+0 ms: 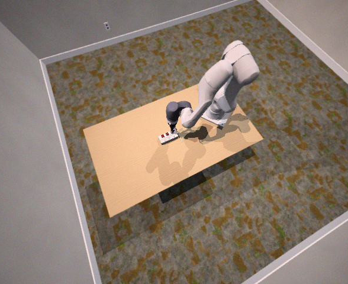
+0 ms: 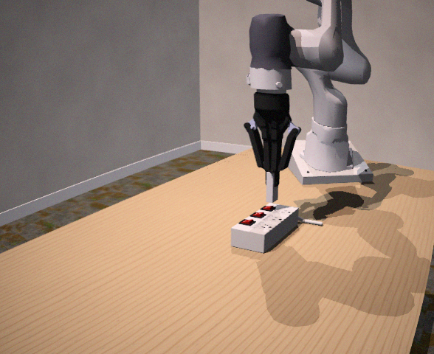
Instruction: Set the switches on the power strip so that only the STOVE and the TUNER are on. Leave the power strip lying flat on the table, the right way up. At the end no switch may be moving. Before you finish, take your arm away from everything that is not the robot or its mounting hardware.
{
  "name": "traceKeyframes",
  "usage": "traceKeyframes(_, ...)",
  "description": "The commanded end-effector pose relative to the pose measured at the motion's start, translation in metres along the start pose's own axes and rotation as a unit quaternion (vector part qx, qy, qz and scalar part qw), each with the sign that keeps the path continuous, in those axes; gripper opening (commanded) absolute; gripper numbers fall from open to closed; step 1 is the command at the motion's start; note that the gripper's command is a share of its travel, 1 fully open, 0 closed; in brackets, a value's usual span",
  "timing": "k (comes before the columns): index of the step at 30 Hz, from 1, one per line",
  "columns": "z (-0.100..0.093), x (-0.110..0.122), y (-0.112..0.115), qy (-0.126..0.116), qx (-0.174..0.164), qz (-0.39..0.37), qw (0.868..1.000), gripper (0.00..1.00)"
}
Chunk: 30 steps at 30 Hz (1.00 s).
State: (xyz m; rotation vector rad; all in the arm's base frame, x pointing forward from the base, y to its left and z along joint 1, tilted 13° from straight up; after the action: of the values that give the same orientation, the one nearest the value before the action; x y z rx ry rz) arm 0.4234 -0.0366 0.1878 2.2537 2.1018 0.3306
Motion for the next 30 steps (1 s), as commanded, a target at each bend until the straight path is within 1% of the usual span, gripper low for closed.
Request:
traceKeyframes(1, 0.0031, -0.0003, 0.0013, 0.0, -0.004, -0.005, 1.0, 0.0)
traceKeyframes(10, 0.007, -0.0004, 0.0013, 0.0, -0.004, -0.005, 1.0, 0.0)
traceKeyframes(30, 0.0074, -0.0004, 0.0013, 0.0, -0.004, -0.005, 1.0, 0.0)
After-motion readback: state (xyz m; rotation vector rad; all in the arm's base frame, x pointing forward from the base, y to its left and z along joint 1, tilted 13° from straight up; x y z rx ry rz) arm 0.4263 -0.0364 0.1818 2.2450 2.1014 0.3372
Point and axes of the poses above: the point where the finger pads meet when closed, its own z axis out along the fingers, its own x axis across the jaws, y = z × x, the point moved 6 cm from there along -z, back along the fingers, and after that the axes turned 2 degrees about -z, right-handed, at the moved point
